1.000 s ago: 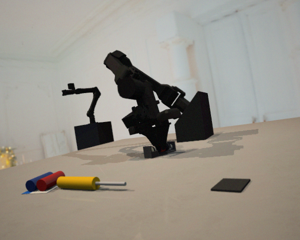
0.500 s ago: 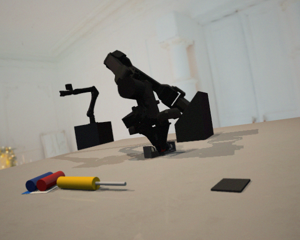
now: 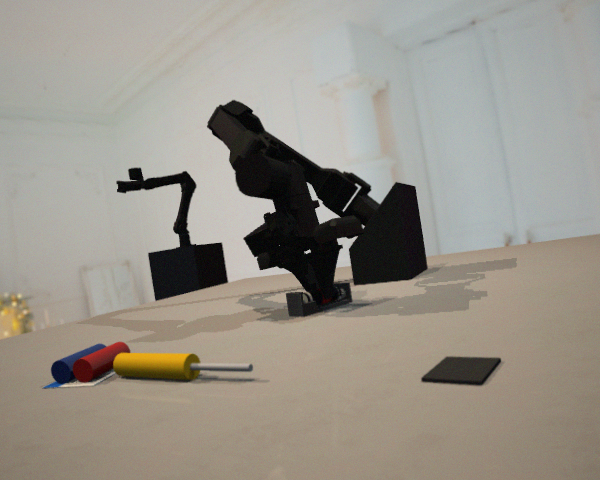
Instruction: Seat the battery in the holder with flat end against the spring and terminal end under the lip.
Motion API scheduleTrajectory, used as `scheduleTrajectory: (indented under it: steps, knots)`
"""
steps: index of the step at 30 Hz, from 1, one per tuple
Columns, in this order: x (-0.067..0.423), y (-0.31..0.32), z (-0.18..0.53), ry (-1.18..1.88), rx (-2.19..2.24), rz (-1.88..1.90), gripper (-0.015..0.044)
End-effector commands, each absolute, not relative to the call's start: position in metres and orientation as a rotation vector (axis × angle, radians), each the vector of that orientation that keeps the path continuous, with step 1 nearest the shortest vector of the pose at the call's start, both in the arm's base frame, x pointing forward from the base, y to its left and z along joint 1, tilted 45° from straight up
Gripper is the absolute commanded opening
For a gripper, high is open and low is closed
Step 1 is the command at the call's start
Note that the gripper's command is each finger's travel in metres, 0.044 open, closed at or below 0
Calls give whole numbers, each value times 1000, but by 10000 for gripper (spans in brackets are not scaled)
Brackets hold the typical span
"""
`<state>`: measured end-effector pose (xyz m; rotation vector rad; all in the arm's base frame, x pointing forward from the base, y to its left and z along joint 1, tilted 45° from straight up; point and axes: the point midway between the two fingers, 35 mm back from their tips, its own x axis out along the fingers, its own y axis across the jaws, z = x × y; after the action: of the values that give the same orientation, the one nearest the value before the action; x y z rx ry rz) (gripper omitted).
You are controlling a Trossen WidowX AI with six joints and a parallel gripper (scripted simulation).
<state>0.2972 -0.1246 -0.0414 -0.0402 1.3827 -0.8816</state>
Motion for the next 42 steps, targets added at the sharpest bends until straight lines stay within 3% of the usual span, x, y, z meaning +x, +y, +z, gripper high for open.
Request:
scheduleTrajectory:
  steps: [1, 42]
  knots:
    - [293, -123, -44, 1397, -41, -879, 72]
    - [307, -131, -39, 1383, -43, -873, 72]
